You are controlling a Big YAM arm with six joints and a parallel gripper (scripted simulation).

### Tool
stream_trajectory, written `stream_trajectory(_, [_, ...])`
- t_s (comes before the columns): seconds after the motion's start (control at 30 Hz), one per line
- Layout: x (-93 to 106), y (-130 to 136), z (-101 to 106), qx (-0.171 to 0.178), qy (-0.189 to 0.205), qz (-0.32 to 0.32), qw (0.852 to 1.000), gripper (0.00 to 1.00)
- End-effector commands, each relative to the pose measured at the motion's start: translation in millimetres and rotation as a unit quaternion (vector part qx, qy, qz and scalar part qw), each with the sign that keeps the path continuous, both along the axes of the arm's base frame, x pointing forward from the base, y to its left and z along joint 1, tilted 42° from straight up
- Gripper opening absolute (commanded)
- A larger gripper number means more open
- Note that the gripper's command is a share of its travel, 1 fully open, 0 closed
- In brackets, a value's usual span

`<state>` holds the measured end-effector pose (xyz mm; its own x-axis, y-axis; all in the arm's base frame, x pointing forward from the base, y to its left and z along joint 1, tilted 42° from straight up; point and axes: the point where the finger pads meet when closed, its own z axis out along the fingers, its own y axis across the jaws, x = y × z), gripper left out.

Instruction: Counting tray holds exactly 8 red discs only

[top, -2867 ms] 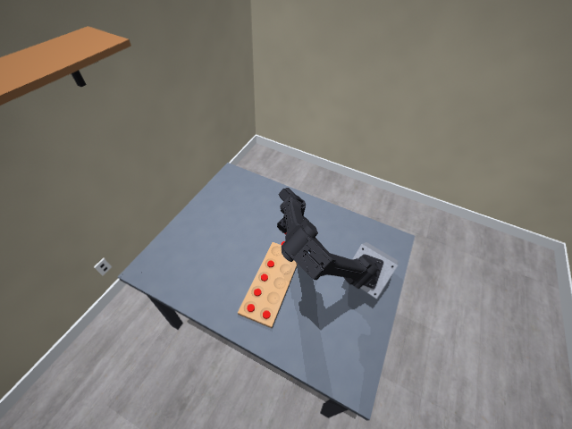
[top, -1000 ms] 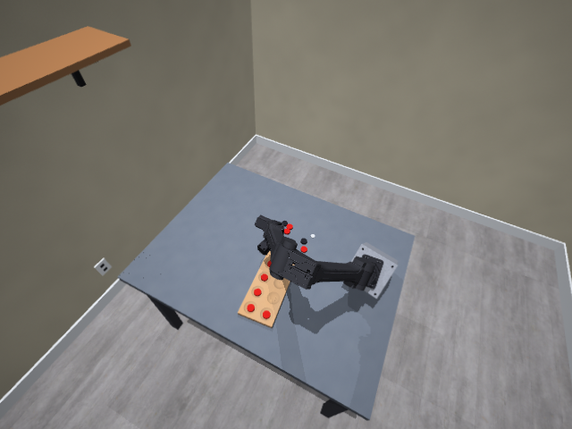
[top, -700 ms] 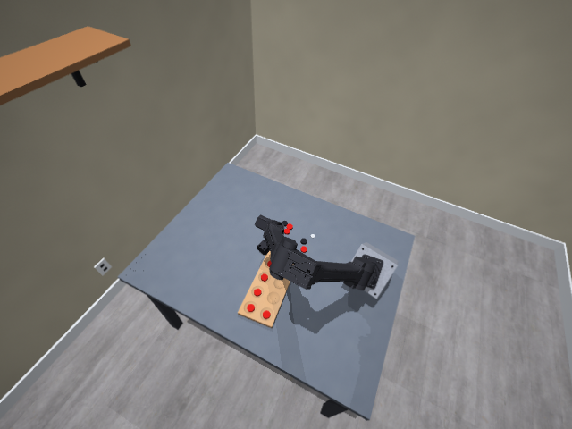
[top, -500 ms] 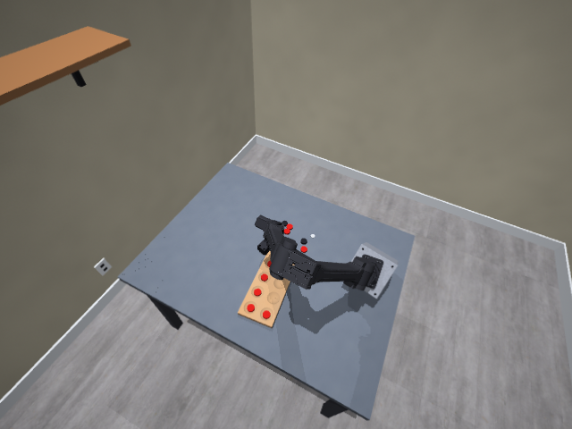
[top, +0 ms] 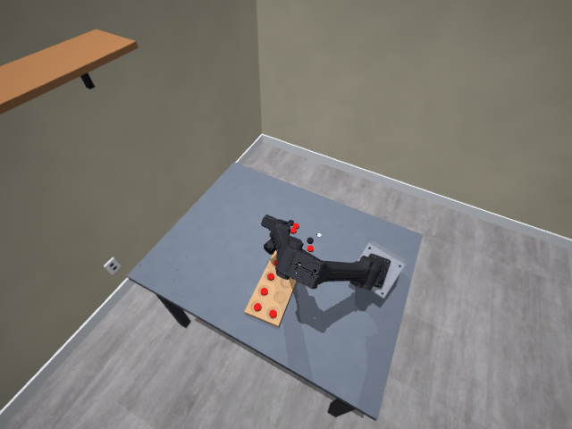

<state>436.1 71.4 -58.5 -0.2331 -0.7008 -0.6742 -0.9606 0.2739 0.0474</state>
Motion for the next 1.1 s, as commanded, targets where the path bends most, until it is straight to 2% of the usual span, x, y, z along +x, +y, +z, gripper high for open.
stream_trajectory(0.0, [-2.8, 1, -6, 0.0, 0.003, 0.003, 1.0, 0.37])
stream_trajectory(0.4, [-3.3, -1, -5, 0.0, 0.005, 0.002, 1.0, 0.37])
stream_trajectory(0.53, [13.5, -27, 30, -0.003, -0.022, -0.008, 1.0, 0.37])
stream_trajectory(0.7, [5.3, -66, 75, -0.005, -0.025, -0.008, 1.0, 0.37])
stream_trajectory(0.8, [1.7, -79, 90, -0.006, -0.026, -0.008, 1.0, 0.37])
stream_trajectory(0.83, [1.4, -80, 91, -0.006, -0.026, -0.008, 1.0, 0.37])
stream_trajectory(0.87, [-2.0, -64, 78, -0.001, -0.011, 0.01, 1.0, 0.37])
stream_trajectory(0.9, [-3.9, -63, 77, -0.002, -0.009, 0.01, 1.0, 0.46])
stream_trajectory(0.97, [-3.9, -63, 77, -0.002, -0.009, 0.01, 1.0, 0.46])
stream_trajectory(1.0, [-19.8, -59, 68, 0.002, 0.008, 0.01, 1.0, 0.46])
stream_trajectory(1.07, [-19.8, -59, 68, 0.002, 0.008, 0.01, 1.0, 0.46])
